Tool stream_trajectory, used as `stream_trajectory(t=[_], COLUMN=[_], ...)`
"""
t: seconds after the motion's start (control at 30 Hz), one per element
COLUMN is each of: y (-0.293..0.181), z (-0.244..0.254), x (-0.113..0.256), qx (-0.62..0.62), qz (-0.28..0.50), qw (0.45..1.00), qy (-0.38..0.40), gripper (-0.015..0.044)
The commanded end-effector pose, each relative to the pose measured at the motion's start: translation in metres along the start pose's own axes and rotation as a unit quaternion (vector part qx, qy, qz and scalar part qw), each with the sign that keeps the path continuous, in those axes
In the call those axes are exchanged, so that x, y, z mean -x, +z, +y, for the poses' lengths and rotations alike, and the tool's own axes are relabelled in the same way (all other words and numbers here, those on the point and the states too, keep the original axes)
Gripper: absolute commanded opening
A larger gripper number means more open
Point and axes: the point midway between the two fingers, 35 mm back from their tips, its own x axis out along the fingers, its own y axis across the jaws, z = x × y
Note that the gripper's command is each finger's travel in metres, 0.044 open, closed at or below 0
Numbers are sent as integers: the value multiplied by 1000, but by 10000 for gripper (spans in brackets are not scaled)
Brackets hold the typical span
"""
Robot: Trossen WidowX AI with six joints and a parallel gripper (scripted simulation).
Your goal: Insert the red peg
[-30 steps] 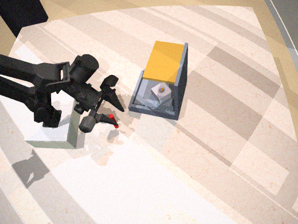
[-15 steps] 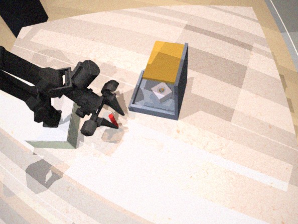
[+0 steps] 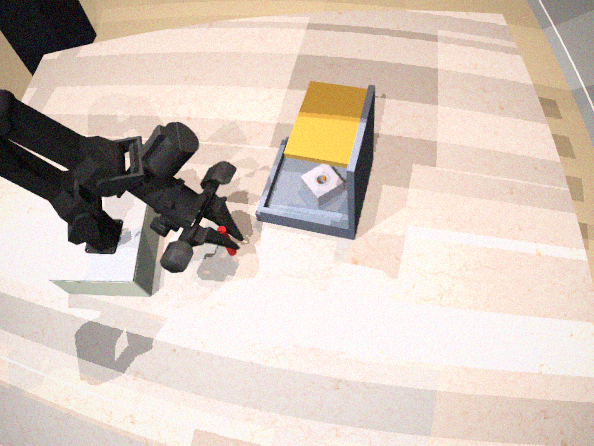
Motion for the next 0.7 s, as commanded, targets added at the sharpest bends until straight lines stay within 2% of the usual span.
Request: stream_trajectory(t=[0.0, 0.67], y=[0, -12], z=[0, -2], x=[0, 8], qx=[0, -1], qz=[0, 0], qw=[1000, 1000], qy=[0, 1], gripper=[10, 0])
